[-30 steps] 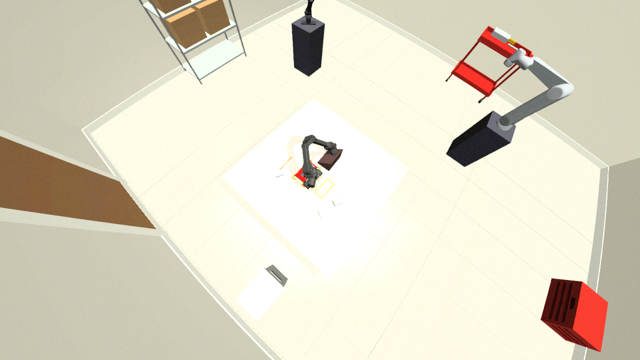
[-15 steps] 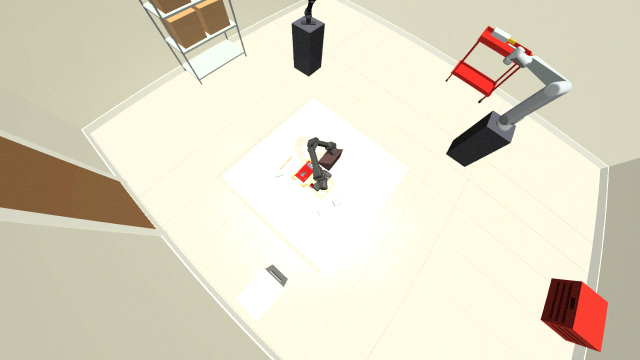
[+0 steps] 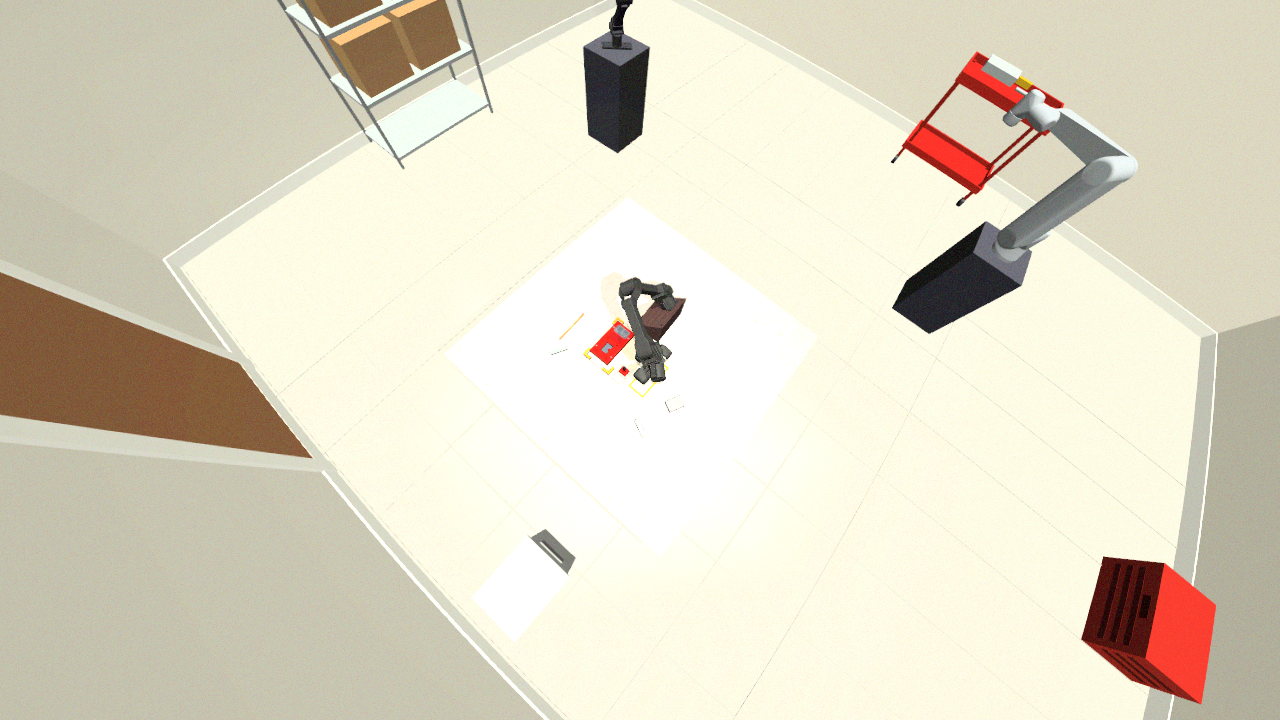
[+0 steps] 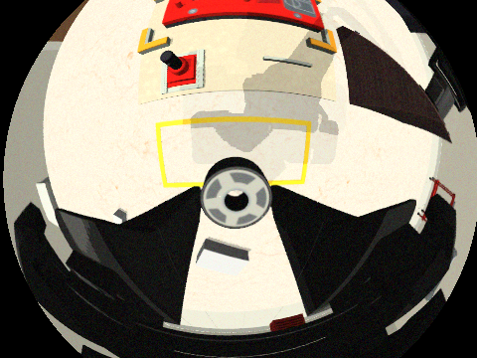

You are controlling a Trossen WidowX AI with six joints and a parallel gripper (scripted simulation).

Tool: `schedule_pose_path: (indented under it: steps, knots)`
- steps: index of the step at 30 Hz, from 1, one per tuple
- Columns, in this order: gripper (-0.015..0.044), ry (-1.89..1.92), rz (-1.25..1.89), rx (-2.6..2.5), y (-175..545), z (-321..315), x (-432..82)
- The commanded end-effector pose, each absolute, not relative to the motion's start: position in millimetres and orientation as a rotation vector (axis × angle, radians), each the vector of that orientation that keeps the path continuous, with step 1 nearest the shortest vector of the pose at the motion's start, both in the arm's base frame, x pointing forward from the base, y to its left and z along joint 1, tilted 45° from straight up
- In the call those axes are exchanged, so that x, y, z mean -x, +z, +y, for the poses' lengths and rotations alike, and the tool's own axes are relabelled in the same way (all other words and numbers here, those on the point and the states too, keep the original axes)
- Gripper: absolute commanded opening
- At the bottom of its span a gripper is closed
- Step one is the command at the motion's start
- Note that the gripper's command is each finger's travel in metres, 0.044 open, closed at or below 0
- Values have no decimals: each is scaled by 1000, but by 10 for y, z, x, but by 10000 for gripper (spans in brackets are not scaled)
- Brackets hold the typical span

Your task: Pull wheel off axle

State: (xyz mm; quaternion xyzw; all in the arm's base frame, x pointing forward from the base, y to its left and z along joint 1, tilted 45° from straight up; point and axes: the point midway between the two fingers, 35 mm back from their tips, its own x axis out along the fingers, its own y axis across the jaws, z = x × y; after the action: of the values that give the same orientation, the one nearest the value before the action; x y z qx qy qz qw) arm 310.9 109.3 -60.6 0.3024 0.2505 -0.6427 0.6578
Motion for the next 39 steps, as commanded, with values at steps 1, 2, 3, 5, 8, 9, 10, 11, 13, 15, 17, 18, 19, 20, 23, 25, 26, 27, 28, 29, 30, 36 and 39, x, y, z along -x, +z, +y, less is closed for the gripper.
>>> schedule_pose_path:
  steps: [1,2,3,5,8,9,10,11,13,15,17,18,19,20,23,25,26,27,28,29,30,36,39]
  knots:
    - [0,-1457,569,-671,-679,1026,-3094]
    - [0,-1456,570,-671,-696,1011,-3098]
    - [0,-1456,570,-672,-721,988,-3103]
    - [0,-1456,570,-672,-795,922,-3116]
    - [0,-1455,570,-672,-934,789,-3134]
    - [0,-1455,570,-672,-982,742,-3138]
    - [0,-1456,569,-671,-1029,694,-3141]
    - [0,-1456,569,-671,-1075,645,-3142]
    - [0,-1456,567,-670,-1165,547,-3140]
    - [0,-1457,566,-669,-1243,459,-3133]
    - [0,-1457,565,-668,-1270,427,-3130]
    - [0,-1457,565,-668,-1270,427,-3130]
    - [0,-1457,565,-668,-1270,427,-3130]
    - [0,-1457,565,-668,-1270,427,-3130]
    - [0,-1457,565,-668,-1270,427,-3130]
    - [53,-1460,563,-677,-1245,456,-3138]
    - [79,-1460,563,-677,-1245,456,-3138]
    - [105,-1460,563,-677,-1245,456,-3138]
    - [131,-1460,563,-677,-1245,456,-3138]
    - [157,-1460,563,-677,-1245,456,-3138]
    - [184,-1460,563,-677,-1245,456,-3138]
    - [300,-1459,565,-676,-1151,560,-3141]
    - [300,-1457,568,-673,-940,776,-3129]
